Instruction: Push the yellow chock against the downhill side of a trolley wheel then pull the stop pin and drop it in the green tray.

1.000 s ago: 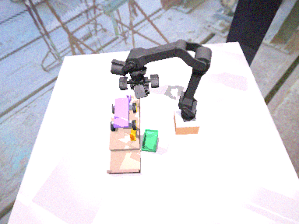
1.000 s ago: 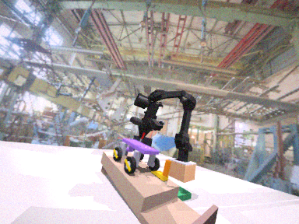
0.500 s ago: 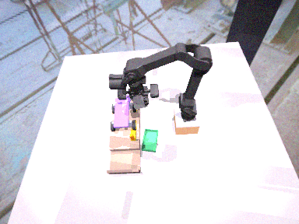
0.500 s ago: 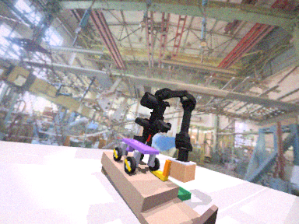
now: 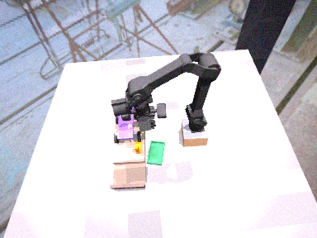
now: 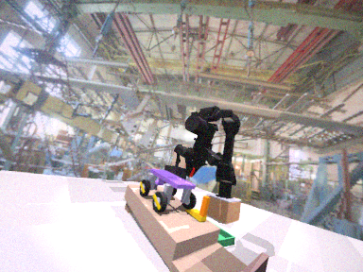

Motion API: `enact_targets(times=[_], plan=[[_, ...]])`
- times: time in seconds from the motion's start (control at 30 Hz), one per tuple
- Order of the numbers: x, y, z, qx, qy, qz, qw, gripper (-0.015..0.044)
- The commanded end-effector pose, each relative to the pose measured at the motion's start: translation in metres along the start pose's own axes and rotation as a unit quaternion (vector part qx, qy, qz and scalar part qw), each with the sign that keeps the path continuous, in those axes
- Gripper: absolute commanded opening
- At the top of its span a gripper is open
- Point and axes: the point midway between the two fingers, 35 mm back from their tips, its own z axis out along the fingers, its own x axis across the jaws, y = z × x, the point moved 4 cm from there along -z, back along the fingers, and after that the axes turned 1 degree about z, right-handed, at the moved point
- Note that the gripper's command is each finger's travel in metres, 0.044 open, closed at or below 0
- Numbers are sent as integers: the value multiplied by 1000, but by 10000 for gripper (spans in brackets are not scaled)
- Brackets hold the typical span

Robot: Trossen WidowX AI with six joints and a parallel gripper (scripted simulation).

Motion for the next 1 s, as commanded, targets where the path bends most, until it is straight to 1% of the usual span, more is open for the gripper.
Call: enact_targets(times=[0.0, 0.83, 0.97], plan=[[1, 17, -1, 0, 5, 1, 1000, 0], [11, 106, -9, -4, 5, 1, 1000, 0], [11, 112, -10, -5, 5, 1, 1000, 0]])
